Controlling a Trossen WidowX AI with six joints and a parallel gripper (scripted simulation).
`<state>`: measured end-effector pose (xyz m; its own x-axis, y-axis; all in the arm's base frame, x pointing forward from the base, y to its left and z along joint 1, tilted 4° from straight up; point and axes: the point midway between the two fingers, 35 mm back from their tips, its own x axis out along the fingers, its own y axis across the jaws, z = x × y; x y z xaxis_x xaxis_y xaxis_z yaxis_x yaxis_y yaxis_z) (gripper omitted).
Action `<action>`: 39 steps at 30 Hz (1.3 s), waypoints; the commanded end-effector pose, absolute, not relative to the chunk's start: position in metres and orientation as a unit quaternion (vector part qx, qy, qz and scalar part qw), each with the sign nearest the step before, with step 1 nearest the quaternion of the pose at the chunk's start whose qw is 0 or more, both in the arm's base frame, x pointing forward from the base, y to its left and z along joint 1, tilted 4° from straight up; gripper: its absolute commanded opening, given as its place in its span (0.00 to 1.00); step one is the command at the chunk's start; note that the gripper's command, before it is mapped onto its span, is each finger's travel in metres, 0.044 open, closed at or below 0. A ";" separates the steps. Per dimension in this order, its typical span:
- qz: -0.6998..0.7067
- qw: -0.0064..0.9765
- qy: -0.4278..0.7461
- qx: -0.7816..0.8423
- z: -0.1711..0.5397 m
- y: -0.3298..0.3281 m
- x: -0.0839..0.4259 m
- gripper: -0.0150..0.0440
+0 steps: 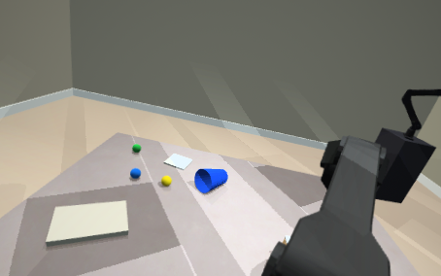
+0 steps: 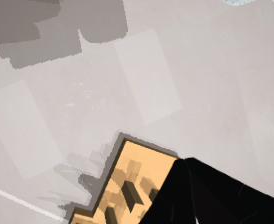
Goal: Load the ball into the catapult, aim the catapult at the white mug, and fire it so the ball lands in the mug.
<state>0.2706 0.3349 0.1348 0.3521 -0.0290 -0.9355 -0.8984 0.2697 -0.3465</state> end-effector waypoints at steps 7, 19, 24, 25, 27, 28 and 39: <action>0.342 0.545 0.467 -0.606 0.107 0.311 0.221 0.25; 0.343 0.400 0.449 -0.722 0.086 0.275 0.173 0.25; 0.340 0.330 0.433 -0.767 0.081 0.257 0.157 0.25; 0.339 0.316 0.429 -0.776 0.081 0.253 0.154 0.25; 0.336 0.286 0.422 -0.792 0.080 0.246 0.148 0.25; 0.335 0.272 0.417 -0.800 0.079 0.242 0.145 0.25; 0.321 0.159 0.383 -0.852 0.079 0.215 0.127 0.25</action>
